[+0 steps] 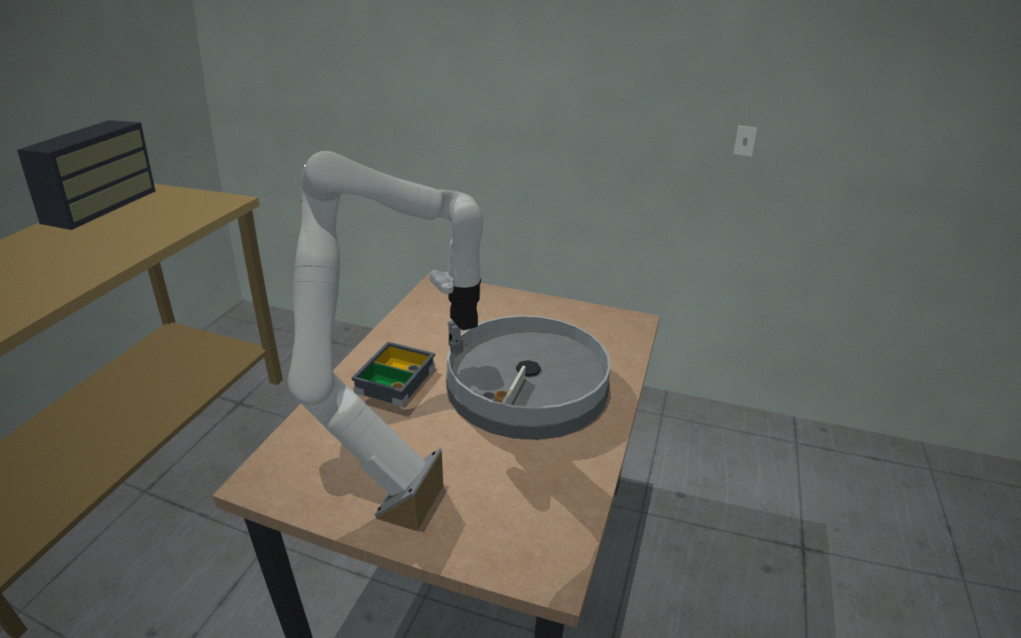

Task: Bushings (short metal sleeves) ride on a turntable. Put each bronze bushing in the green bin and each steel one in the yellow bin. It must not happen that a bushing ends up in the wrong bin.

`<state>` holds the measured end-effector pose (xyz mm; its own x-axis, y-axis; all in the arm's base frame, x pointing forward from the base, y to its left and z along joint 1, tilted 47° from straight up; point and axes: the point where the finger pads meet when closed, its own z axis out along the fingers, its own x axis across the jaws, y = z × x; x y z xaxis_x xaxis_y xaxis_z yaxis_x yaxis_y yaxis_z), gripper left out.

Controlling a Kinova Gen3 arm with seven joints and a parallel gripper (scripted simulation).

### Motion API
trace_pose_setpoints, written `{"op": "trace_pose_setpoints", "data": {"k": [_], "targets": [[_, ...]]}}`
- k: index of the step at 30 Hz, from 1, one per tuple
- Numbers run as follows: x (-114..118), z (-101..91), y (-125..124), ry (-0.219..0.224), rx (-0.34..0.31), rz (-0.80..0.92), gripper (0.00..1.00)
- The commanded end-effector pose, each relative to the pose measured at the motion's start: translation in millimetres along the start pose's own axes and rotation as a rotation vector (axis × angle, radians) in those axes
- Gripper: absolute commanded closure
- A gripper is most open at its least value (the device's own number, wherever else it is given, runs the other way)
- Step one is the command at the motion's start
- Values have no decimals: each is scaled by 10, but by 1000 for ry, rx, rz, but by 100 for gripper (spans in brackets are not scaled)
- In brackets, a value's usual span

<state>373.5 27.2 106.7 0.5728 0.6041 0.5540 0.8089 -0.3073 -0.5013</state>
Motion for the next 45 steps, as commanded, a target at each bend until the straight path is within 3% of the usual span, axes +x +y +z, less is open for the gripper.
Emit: {"op": "trace_pose_setpoints", "data": {"k": [1,4,8,14,19,22,25,27,29,45], "targets": [[315,-16,-196,-19,-8,91,100],[315,-16,-196,-19,-8,91,100],[703,-7,-443,-18,-10,277,100],[800,-4,-505,-18,-10,324,100],[1285,7,-814,-17,-12,556,100],[1285,7,-814,-17,-12,556,100],[1577,14,-1000,-16,-14,696,100],[1577,14,-1000,-16,-14,696,100],[1771,18,-1124,-16,-14,789,100],[1766,17,-1120,-15,-14,790,100]]}}
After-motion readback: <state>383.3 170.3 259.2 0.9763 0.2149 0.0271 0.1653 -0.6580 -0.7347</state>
